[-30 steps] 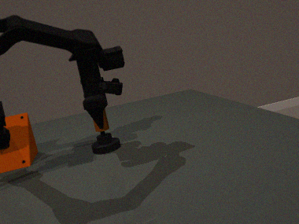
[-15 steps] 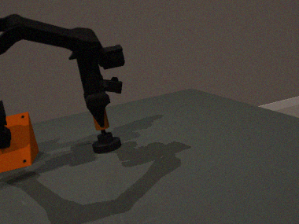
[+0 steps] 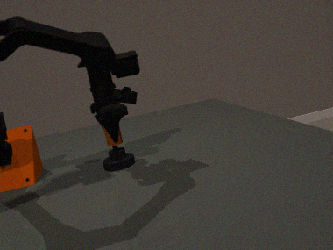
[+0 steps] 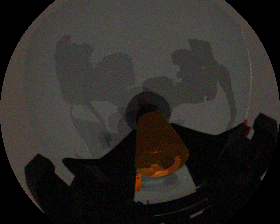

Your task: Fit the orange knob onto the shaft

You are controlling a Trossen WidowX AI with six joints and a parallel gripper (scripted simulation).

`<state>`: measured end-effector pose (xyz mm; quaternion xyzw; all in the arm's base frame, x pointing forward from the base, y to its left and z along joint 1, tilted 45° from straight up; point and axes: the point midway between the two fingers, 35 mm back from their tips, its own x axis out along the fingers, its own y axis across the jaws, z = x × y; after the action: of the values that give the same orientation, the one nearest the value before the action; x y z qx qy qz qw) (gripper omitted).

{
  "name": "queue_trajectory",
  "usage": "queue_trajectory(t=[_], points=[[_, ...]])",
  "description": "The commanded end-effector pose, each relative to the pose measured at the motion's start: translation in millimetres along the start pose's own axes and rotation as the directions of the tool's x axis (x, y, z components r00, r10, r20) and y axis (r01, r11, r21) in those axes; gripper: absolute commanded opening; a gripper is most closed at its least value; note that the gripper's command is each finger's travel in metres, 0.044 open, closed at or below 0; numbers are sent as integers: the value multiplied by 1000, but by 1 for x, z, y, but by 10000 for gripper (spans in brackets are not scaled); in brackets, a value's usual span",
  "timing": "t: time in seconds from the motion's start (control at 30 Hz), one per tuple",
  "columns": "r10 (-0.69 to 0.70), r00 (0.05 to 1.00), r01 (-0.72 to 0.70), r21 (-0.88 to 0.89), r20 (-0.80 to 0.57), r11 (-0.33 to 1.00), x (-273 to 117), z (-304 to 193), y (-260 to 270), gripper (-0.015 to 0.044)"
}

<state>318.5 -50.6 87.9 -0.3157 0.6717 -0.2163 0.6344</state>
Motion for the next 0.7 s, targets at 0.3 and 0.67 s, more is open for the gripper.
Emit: queue_trajectory(t=[0.3,0.67], points=[[-3,1000,3,-9,1,1000,1,-3,0,0],[-3,1000,3,-9,1,1000,-2,-1,0,0]])
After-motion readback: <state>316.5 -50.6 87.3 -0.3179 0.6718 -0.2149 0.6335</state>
